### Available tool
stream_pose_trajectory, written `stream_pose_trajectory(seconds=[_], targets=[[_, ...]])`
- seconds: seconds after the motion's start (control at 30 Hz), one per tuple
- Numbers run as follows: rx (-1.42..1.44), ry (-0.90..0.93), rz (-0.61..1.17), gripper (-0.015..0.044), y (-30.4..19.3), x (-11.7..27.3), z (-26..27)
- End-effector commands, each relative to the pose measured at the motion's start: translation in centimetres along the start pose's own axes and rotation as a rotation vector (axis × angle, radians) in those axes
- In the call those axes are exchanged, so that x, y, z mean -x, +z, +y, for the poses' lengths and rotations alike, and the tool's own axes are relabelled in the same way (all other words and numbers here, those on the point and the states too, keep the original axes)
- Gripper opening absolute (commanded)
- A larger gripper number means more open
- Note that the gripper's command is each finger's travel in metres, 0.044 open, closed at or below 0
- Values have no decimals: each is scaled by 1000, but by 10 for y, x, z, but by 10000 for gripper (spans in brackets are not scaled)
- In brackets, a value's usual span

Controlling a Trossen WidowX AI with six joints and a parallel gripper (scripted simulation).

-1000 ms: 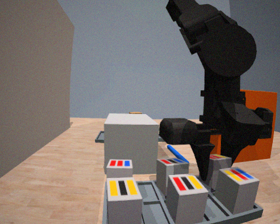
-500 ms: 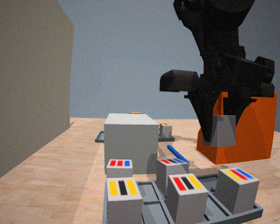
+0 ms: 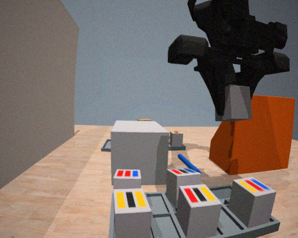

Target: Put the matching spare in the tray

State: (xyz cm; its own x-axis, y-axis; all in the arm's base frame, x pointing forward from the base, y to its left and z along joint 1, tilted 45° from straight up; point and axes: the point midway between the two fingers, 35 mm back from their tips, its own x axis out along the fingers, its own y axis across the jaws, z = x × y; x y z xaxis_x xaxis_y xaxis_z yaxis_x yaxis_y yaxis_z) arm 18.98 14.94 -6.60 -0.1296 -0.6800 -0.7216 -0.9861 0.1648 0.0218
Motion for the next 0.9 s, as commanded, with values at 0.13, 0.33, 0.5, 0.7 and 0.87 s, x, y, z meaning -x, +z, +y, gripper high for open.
stream_pose_trajectory(seconds=[0.13, 0.33, 0.5, 0.7, 0.87], targets=[[-4, 5, 0, 0, -4, 34, 1], [-5, 5, -13, 0, -11, 38, -11], [-12, 3, -41, 0, -31, 46, -39], [-1, -6, -62, 0, -59, 53, -73], [-2, -12, -75, 0, -86, 55, -98]])
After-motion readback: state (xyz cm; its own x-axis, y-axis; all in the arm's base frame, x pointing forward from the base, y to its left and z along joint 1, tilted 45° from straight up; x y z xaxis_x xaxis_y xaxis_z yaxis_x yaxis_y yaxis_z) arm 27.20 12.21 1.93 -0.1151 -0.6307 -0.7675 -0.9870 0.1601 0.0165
